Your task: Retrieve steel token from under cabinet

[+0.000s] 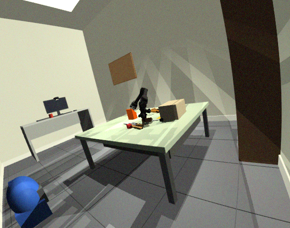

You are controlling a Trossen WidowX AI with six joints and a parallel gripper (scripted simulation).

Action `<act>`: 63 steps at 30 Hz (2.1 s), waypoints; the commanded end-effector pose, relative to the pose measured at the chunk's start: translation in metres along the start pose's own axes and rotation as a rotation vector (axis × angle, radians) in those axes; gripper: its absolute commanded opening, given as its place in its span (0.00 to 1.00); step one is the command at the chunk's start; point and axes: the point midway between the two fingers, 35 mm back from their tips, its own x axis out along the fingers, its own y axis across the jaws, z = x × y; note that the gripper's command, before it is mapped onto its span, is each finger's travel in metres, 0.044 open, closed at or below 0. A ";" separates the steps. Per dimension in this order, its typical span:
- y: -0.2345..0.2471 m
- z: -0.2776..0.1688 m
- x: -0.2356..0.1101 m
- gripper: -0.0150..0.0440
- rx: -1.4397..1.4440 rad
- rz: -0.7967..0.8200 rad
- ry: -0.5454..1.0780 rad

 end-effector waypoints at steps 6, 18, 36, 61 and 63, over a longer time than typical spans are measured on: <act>0.000 0.014 0.000 0.25 -0.002 -0.002 0.003; 0.000 0.029 0.000 0.25 -0.002 -0.002 0.002; 0.001 0.051 0.000 0.25 -0.003 -0.001 0.001; 0.023 0.052 0.002 0.25 -0.002 0.001 0.001; 0.025 0.052 0.002 0.25 -0.002 0.001 0.001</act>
